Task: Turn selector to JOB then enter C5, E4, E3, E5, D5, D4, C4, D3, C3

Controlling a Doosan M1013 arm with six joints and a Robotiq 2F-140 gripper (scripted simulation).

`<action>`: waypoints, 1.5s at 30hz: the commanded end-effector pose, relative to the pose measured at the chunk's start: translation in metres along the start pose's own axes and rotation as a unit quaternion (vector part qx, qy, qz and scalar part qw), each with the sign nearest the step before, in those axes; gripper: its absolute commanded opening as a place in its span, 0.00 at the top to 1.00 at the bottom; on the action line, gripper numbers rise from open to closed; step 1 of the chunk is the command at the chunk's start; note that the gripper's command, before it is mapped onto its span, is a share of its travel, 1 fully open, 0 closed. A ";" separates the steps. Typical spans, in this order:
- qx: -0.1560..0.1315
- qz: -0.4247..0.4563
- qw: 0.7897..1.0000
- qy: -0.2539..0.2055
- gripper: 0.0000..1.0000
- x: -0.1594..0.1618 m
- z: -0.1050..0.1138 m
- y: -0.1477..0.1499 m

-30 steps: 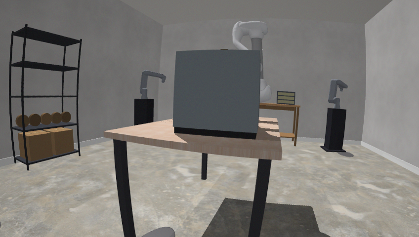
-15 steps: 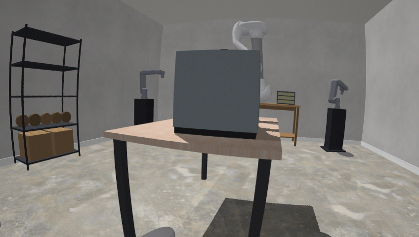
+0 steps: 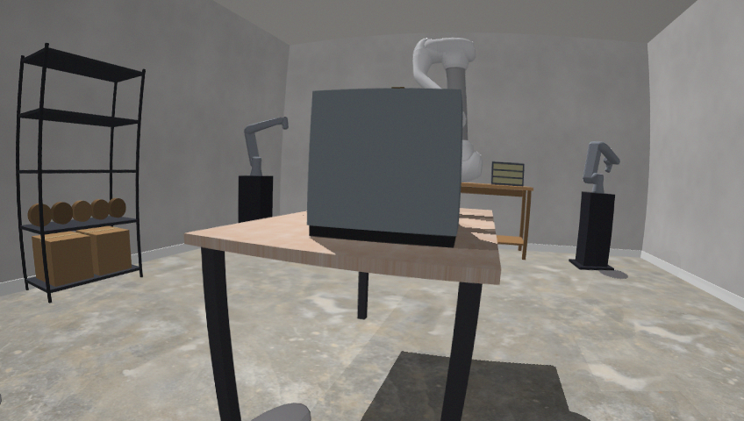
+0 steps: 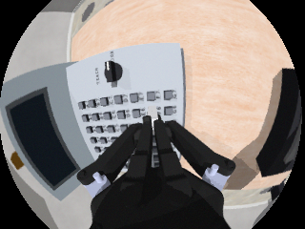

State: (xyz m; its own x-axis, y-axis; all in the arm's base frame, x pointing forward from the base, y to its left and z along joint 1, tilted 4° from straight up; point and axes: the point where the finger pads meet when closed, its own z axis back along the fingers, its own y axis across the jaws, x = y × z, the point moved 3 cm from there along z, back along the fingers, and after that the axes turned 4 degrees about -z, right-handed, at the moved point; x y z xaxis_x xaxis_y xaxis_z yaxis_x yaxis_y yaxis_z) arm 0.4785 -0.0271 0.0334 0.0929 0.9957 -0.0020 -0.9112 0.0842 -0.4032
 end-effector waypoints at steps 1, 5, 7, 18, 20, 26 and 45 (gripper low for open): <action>0.000 0.000 1.000 0.000 1.00 0.000 0.002 0.000; 0.000 0.000 1.000 0.000 1.00 0.000 0.004 0.000; 0.000 0.000 1.000 0.000 1.00 0.000 0.007 0.000; 0.000 0.000 1.000 0.000 1.00 0.000 0.027 0.000; 0.000 0.000 1.000 0.000 1.00 0.000 0.029 0.000; 0.000 0.000 1.000 0.000 1.00 0.000 0.033 0.000; 0.000 0.000 1.000 0.000 1.00 0.002 0.034 -0.030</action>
State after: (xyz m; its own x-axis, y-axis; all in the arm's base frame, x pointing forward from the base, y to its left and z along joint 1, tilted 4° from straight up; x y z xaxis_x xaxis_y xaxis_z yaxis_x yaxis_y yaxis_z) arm 0.4883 -0.0261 0.0750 0.0929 0.9957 -0.0020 -0.9113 0.0843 -0.4029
